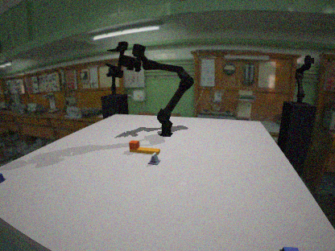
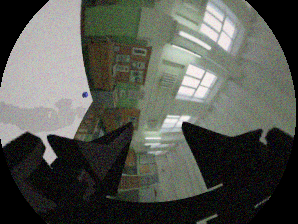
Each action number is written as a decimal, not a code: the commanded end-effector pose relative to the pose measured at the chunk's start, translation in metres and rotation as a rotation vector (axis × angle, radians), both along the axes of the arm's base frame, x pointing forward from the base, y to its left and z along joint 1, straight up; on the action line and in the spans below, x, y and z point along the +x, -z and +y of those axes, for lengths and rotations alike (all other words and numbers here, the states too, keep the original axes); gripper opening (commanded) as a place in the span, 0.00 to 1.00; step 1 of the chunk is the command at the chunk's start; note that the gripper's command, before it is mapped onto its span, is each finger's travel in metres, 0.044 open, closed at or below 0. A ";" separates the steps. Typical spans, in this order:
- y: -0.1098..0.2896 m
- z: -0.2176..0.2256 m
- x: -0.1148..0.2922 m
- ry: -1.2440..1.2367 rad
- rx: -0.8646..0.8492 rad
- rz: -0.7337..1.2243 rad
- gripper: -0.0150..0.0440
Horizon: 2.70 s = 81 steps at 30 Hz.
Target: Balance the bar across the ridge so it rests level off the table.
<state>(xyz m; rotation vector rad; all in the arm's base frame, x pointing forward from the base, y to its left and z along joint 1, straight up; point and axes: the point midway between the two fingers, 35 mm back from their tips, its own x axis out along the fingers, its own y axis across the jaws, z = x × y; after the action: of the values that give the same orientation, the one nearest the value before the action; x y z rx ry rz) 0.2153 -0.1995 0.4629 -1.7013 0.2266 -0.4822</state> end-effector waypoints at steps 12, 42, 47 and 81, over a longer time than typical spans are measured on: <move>0.064 0.006 0.053 -0.100 0.256 0.176 0.79; 0.236 0.098 0.104 -0.196 0.601 0.936 0.79; 0.259 0.118 0.098 -0.213 0.594 1.098 0.79; 0.385 0.181 0.054 -0.264 0.435 1.684 0.79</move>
<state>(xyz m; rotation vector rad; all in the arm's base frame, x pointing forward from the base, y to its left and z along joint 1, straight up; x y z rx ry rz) 0.2712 -0.0187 0.0952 -1.2588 1.1605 1.2168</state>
